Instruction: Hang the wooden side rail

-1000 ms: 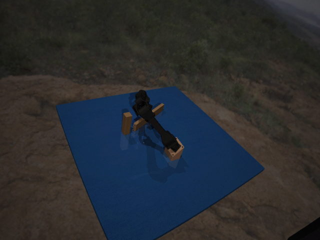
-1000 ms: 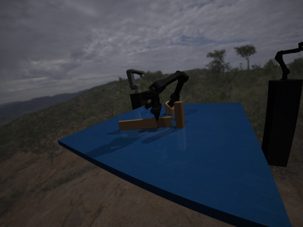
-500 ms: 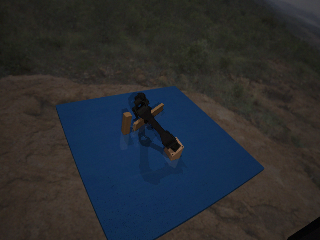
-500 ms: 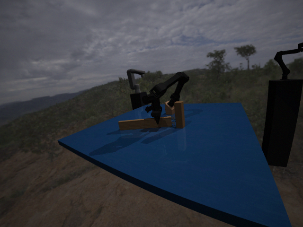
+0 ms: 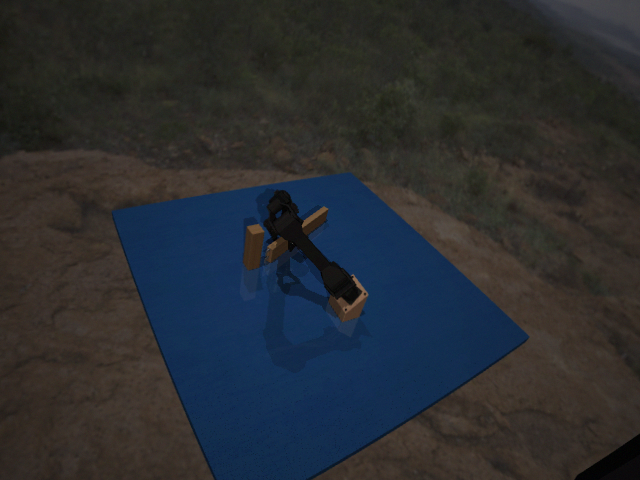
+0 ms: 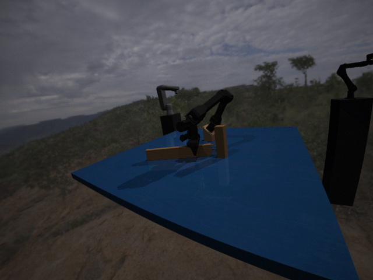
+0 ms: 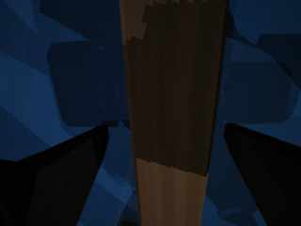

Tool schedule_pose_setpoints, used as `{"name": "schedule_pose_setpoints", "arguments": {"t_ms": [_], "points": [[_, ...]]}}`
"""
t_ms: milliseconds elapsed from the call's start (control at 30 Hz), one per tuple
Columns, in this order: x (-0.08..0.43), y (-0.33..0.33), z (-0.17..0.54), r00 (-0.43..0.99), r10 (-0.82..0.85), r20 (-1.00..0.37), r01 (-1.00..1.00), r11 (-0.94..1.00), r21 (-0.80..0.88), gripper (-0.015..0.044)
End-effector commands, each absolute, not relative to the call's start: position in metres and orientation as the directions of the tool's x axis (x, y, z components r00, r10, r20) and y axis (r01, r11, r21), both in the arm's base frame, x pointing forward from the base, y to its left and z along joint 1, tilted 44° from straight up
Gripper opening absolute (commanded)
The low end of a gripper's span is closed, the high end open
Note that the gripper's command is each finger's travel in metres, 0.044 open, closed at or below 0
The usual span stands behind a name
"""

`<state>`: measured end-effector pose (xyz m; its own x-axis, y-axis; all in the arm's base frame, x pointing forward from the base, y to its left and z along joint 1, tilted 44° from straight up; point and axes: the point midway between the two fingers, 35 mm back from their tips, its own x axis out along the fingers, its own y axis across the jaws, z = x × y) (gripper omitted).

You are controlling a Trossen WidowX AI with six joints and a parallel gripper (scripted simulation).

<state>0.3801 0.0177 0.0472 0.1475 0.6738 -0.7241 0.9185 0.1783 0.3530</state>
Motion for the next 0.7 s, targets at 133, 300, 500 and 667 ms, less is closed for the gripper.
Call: {"name": "schedule_pose_setpoints", "arguments": {"t_ms": [133, 300, 500, 667], "points": [[0.3801, 0.0191, 0.0468, 0.148, 0.678, -0.720, 0.920, 0.172, 0.352, 0.0204], [0.3801, 0.0191, 0.0468, 0.148, 0.678, -0.720, 0.920, 0.172, 0.352, 0.0112], [0.3801, 0.0191, 0.0468, 0.148, 0.678, -0.720, 0.920, 0.172, 0.352, 0.0032], [0.3801, 0.0191, 0.0468, 0.148, 0.678, -0.720, 0.920, 0.172, 0.352, 0.0000]]}}
